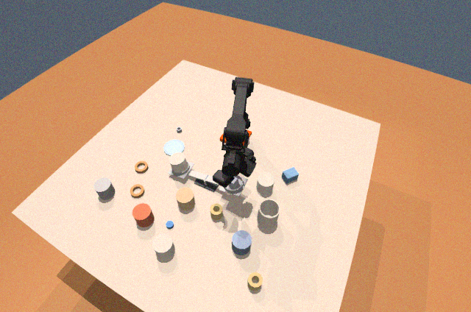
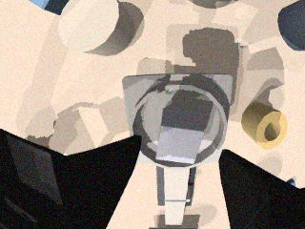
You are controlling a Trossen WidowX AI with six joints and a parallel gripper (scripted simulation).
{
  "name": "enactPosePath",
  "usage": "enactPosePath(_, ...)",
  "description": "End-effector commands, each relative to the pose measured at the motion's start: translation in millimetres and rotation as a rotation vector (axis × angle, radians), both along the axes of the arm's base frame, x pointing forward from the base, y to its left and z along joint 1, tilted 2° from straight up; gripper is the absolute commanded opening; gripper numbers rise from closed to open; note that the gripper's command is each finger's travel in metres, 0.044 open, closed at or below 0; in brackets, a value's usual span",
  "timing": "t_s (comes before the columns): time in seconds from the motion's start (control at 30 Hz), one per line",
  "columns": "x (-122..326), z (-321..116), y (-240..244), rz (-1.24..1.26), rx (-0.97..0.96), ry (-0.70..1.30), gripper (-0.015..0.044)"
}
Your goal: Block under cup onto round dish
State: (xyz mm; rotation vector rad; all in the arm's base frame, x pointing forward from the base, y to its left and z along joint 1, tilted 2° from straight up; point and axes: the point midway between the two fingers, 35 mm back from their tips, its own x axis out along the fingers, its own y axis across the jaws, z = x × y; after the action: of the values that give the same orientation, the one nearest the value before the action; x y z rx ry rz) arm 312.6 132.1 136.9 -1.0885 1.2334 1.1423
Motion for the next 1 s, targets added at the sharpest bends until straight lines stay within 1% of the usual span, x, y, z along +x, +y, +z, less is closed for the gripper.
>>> enactPosePath(0.0,-1,-9,-1,0.005,-0.008,0.004,0.0260)
enactPosePath(0.57,-1,-34,0,0.005,-0.008,0.004,0.0260)
enactPosePath(0.73,-1,-34,0,0.005,-0.008,0.004,0.0129)
enactPosePath(0.93,-1,-34,0,0.005,-0.008,0.004,0.0089)
enactPosePath(0.97,-1,-34,0,0.005,-0.008,0.004,0.0062)
